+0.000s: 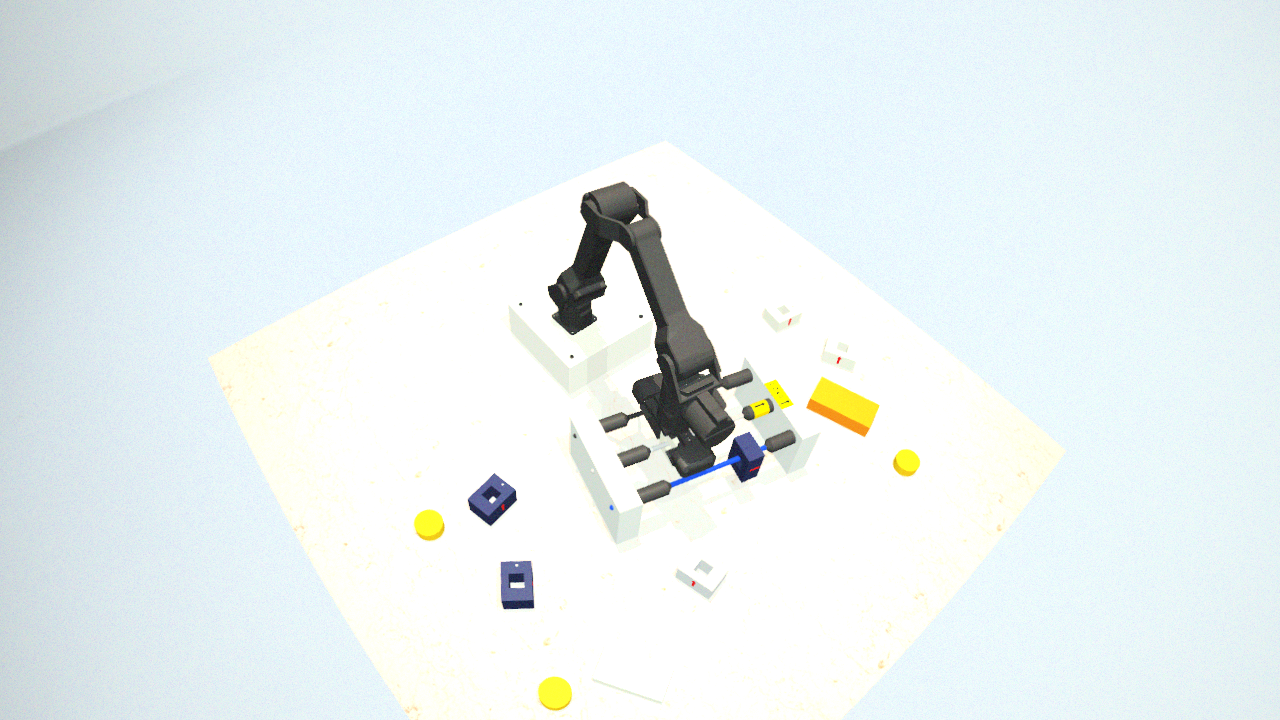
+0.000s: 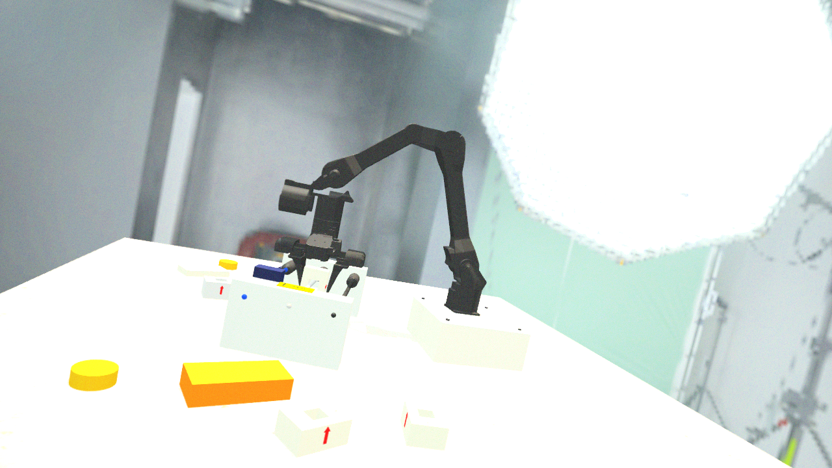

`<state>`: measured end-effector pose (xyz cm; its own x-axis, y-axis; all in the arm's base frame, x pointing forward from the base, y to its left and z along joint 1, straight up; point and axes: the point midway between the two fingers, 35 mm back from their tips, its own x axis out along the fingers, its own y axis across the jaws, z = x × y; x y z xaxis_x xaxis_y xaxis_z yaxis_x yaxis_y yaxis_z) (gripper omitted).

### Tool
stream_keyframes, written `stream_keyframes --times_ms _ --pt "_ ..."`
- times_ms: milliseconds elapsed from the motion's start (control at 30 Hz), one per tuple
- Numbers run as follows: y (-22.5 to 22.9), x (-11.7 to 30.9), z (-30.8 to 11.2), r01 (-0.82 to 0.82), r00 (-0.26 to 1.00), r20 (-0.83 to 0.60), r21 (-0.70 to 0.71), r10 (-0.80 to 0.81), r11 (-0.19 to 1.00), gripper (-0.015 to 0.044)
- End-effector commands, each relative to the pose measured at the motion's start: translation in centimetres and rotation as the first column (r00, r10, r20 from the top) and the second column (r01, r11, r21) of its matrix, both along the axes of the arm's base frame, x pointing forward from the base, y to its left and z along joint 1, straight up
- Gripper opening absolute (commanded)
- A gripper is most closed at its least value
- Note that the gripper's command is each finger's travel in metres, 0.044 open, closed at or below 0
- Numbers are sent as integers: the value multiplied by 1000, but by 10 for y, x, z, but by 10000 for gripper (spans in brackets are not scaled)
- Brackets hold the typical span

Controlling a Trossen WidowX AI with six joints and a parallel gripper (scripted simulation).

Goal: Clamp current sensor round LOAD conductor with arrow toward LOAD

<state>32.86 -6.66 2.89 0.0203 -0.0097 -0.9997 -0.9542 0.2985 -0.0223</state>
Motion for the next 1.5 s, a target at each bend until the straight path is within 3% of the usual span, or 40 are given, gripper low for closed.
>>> stream_keyframes --times_ms 0,200,500,700,767,1467 --pt "0 0 0 0 1000 0 0 0 1000 296" --pt "0 0 0 0 1000 0 0 0 1000 440" --pt "0 0 3 0 1000 0 0 0 1000 440" --pt "2 0 94 1 1000 12 -3 -1 1000 440" --pt "2 -3 106 1 1000 13 -4 -1 1000 440" --pt "2 -3 106 1 1000 13 -4 -1 1000 440"
